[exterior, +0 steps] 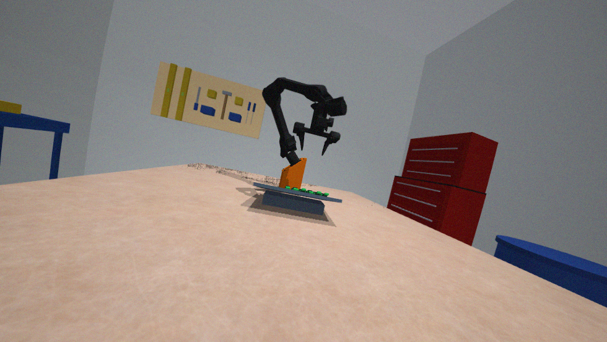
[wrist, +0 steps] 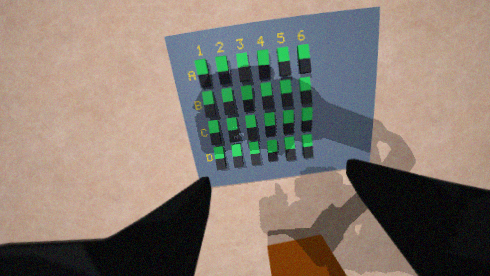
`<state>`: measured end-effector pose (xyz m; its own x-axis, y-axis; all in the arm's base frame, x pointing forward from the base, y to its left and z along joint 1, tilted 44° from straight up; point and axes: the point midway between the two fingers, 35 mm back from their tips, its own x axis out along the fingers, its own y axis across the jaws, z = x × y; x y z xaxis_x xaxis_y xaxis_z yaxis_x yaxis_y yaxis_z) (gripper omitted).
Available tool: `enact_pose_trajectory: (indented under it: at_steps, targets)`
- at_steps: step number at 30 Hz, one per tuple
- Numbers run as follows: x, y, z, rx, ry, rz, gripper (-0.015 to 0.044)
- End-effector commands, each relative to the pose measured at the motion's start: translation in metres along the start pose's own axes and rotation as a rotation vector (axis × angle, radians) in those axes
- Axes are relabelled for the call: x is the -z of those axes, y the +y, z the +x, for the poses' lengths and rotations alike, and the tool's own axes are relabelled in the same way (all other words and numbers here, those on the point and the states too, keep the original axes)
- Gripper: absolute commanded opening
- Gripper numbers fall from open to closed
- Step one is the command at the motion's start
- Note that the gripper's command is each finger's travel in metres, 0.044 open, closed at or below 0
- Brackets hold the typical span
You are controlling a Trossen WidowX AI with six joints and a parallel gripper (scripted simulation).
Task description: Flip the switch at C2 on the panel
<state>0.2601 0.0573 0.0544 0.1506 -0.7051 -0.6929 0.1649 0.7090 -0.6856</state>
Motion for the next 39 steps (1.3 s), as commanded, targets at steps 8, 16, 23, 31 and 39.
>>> enact_pose_trajectory:
  at_steps: [8, 16, 23, 31, 39]
  targets:
    - [0.02, 0.035, 0.086, -0.013, -0.015, -0.009, 0.019]
    - [0.021, 0.036, 0.097, -0.014, -0.022, -0.009, 0.0]
    - [0.021, 0.036, 0.124, -0.012, -0.043, -0.009, 0.0]
    - [0.021, 0.035, 0.136, -0.011, -0.043, -0.009, 0.0]
    - [0.021, 0.036, 0.148, -0.011, -0.043, -0.009, 0.0]
